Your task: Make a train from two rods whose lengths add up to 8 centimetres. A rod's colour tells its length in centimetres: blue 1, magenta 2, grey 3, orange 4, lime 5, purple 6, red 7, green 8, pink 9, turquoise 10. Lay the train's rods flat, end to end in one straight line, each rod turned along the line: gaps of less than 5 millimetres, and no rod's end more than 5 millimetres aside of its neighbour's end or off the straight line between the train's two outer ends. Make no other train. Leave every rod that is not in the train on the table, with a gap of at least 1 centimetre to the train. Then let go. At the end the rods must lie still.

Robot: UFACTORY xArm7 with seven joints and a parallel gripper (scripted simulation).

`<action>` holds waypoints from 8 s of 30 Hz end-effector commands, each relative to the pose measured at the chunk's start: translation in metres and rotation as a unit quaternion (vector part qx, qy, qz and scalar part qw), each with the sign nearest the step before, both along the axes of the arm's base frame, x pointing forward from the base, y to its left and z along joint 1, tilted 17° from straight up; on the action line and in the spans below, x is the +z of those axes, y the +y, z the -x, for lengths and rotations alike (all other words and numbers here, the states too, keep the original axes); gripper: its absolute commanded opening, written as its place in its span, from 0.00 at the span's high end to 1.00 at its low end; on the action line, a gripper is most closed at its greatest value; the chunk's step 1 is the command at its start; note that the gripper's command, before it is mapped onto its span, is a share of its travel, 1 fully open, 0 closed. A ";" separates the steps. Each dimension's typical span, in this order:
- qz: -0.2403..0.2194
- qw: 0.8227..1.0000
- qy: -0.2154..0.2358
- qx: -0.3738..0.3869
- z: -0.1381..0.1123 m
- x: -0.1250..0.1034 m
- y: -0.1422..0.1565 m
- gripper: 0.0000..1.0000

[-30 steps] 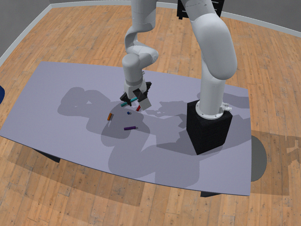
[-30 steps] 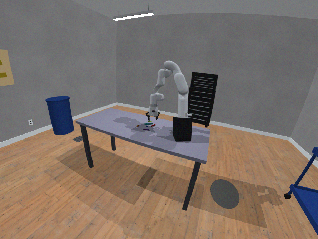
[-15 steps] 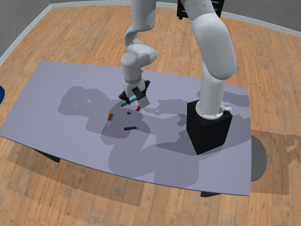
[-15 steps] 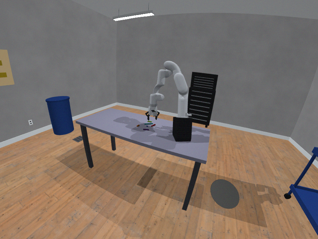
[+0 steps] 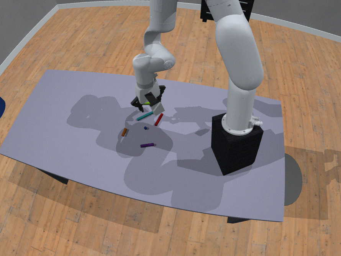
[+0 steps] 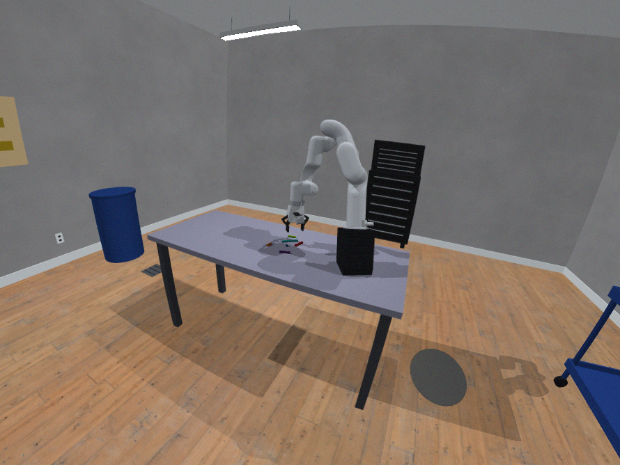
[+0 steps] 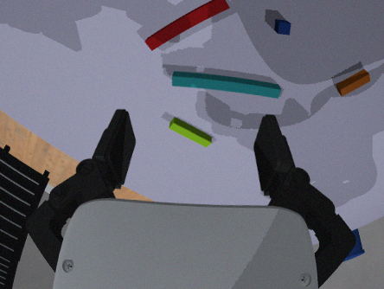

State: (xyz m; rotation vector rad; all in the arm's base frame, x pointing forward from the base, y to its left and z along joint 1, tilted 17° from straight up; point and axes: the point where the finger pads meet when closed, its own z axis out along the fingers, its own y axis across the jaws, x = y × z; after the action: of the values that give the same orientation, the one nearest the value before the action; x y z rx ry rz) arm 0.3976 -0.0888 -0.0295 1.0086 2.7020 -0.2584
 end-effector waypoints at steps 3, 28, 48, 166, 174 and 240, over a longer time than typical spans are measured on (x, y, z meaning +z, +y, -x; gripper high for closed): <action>-0.001 1.000 0.000 0.000 -0.001 0.001 0.000 0.00; -0.001 1.000 0.000 0.000 -0.001 0.001 0.000 0.00; -0.001 1.000 0.000 0.000 -0.001 0.001 0.000 0.00; 0.153 0.383 0.229 0.882 -0.004 0.011 -0.039 0.00; 0.153 0.383 0.229 0.882 -0.004 0.011 -0.039 0.00; 0.153 0.383 0.229 0.882 -0.004 0.011 -0.039 0.00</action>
State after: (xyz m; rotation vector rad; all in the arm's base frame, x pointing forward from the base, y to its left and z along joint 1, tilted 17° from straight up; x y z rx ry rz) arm 0.4005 -0.1275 -0.0190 -2.3245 2.1666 -0.4685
